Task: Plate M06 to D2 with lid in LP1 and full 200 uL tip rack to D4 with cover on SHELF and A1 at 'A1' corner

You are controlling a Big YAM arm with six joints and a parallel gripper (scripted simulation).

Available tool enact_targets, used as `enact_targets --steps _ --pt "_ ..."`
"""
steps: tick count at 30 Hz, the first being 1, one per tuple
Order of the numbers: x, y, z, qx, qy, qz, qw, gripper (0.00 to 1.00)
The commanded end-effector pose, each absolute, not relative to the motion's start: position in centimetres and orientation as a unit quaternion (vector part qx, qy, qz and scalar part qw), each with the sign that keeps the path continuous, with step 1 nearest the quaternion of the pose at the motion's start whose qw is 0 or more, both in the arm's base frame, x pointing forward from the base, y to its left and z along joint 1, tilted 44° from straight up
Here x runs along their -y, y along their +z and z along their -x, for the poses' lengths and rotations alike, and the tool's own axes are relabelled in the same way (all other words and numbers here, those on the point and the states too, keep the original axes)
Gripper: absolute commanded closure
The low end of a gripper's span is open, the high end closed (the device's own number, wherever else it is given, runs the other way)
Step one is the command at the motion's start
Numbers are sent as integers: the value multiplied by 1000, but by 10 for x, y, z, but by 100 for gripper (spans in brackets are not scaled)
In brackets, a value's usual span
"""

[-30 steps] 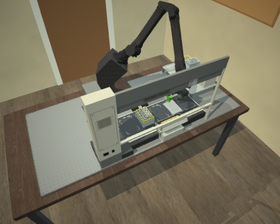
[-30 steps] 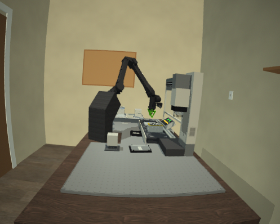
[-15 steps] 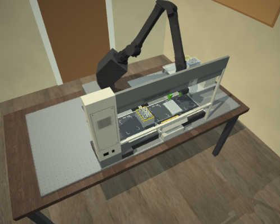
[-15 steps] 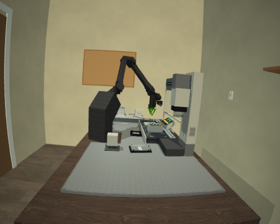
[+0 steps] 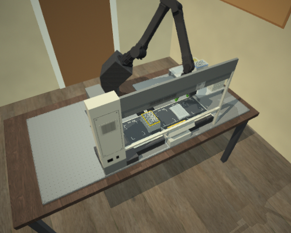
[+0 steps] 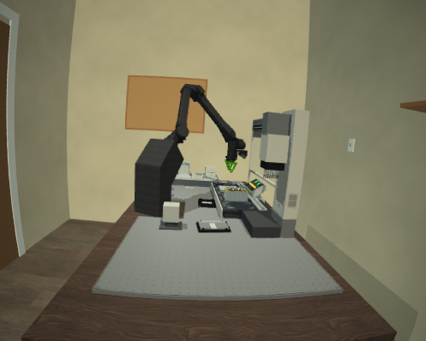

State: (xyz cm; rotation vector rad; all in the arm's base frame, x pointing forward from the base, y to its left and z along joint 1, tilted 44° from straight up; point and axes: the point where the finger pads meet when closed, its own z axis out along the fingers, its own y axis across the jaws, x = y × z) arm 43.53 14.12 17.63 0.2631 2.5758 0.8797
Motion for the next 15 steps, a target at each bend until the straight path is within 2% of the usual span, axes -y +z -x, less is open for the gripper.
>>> enact_targets --steps 1,15 --pt "-132 210 -444 -915 317 -87 232 0" --pt "-121 225 -435 -915 317 -87 233 0"
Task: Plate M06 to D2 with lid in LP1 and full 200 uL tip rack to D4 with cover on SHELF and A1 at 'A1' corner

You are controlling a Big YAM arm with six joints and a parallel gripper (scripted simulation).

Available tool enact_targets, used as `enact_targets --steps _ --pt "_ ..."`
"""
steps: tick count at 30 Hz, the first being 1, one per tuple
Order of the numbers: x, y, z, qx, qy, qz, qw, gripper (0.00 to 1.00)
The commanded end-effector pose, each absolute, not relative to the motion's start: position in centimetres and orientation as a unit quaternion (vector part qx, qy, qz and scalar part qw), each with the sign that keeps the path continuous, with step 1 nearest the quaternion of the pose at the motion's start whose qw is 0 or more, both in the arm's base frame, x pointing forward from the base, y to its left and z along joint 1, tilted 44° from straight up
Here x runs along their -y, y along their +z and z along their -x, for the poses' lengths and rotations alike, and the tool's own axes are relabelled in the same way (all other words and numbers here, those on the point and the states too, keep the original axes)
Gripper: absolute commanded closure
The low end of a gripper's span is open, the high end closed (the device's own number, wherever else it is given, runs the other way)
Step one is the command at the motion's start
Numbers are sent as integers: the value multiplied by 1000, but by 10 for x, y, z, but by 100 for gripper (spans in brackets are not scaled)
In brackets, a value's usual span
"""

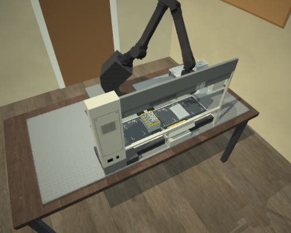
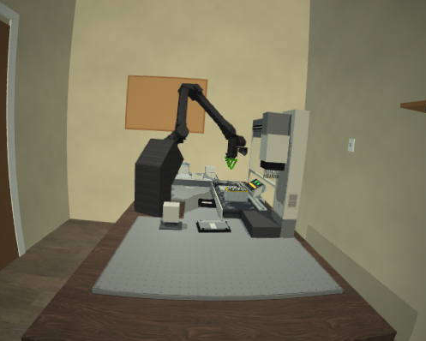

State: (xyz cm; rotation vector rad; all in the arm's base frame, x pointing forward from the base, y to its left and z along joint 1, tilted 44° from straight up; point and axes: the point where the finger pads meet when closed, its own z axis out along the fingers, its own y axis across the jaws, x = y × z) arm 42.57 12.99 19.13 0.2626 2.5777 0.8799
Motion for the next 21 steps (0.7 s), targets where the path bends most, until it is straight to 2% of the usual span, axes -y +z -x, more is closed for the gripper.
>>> enact_targets --steps 1,21 --pt "-120 226 -434 -915 317 -87 233 0" --pt "-103 249 -420 -915 316 -86 234 0"
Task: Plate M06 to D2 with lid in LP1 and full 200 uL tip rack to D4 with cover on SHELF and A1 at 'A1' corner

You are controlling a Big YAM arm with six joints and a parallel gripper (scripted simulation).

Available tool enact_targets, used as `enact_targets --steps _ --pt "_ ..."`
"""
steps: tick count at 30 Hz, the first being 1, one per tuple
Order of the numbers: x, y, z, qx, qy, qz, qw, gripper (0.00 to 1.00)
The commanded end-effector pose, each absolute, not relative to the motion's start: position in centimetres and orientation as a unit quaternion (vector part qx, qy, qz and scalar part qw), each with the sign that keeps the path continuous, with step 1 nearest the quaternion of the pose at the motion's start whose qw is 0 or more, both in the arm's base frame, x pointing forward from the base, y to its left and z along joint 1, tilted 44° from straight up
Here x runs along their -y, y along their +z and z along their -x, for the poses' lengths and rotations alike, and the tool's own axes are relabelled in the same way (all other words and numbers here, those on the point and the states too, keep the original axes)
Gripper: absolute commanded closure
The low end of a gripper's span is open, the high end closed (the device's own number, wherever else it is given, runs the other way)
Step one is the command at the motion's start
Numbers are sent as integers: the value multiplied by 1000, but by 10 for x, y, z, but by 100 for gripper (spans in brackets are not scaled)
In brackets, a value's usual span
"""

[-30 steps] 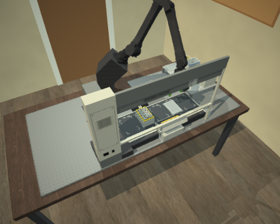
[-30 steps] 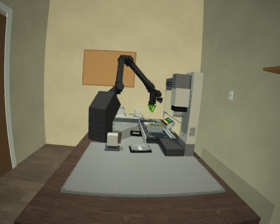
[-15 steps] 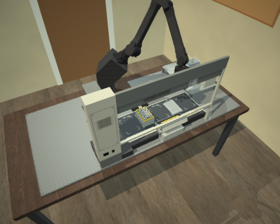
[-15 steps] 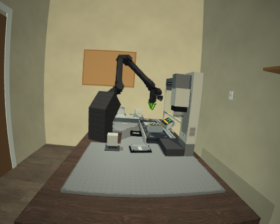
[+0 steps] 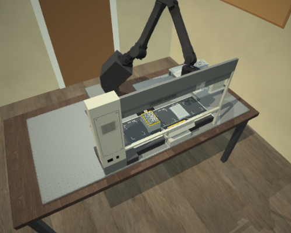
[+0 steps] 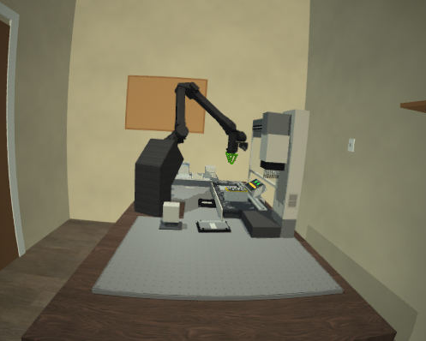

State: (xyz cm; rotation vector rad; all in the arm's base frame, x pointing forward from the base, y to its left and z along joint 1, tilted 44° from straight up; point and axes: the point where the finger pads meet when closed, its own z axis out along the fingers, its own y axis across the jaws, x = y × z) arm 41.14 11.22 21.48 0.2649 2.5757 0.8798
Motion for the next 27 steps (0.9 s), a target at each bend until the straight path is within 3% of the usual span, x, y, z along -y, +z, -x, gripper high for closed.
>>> enact_targets --steps 1,27 --pt "-103 250 -419 -915 316 -86 234 0" --pt "-83 277 -402 -916 314 -85 236 0"
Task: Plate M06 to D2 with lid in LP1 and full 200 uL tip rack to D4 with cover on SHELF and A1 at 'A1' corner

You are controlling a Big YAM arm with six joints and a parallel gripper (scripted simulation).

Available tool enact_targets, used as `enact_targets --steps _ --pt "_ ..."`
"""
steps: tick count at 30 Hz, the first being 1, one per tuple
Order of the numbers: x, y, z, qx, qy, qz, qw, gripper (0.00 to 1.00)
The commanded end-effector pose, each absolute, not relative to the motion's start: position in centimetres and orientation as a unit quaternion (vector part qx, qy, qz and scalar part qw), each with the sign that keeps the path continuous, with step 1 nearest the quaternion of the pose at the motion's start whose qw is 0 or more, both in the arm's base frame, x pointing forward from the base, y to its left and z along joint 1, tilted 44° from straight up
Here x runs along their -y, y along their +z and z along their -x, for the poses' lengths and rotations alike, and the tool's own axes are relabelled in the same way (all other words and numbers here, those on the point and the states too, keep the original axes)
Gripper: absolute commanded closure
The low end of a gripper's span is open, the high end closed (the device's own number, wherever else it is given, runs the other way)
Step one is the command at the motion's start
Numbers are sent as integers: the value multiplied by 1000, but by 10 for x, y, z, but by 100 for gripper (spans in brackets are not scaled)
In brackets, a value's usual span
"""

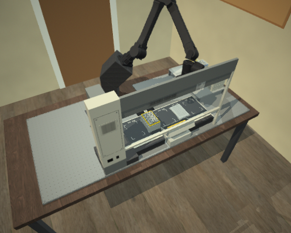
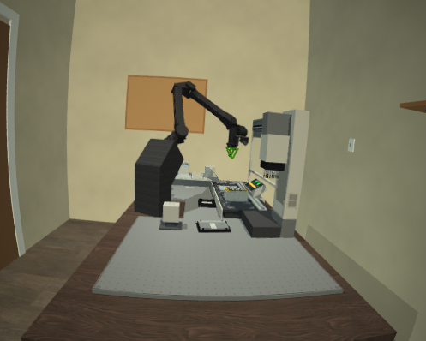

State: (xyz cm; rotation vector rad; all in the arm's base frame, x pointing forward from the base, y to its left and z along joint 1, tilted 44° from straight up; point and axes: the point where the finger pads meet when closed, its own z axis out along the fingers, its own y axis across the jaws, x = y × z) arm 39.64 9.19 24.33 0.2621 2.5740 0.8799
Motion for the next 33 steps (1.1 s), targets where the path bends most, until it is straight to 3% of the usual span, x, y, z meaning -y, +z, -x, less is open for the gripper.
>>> enact_targets --steps 1,12,13,33 --pt "-82 279 -401 -916 314 -85 236 0" --pt "-74 282 -397 -918 313 -87 229 0" --pt "-82 264 -380 -920 318 -103 206 100" --pt "-102 240 -310 -888 348 -267 139 100"
